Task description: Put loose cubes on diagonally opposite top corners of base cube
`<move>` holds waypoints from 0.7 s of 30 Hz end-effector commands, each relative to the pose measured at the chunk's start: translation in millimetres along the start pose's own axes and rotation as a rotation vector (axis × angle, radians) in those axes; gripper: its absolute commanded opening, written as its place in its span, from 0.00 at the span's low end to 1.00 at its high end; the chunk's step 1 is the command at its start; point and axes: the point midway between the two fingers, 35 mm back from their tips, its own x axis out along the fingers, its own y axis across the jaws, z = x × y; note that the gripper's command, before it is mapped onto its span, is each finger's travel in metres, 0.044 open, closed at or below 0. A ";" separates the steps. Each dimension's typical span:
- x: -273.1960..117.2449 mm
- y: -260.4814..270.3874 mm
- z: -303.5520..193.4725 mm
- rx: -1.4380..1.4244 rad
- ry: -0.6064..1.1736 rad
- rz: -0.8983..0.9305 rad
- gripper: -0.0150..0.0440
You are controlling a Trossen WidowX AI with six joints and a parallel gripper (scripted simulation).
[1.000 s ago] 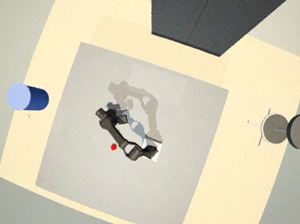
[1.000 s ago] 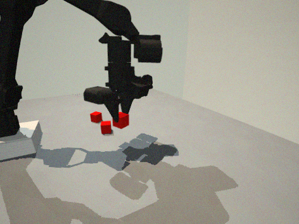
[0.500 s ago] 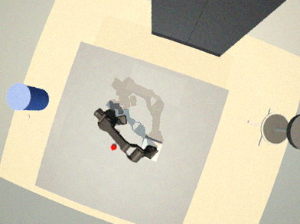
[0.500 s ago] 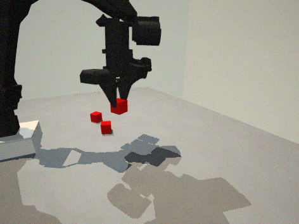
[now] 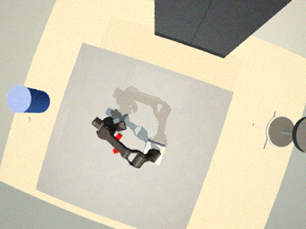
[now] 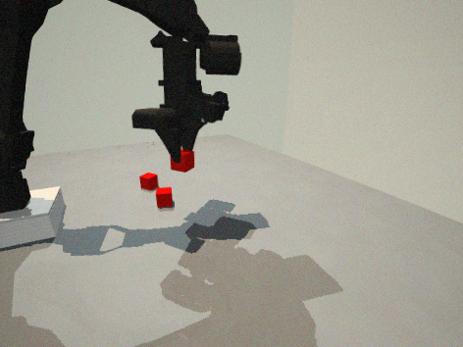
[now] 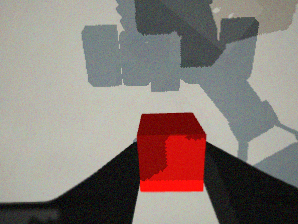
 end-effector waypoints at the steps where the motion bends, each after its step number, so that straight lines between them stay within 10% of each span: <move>1: 3.5 10.6 -11.2 -0.068 0.002 0.003 0.43; 21: 16.8 50.1 -61.1 -0.342 0.005 0.007 0.43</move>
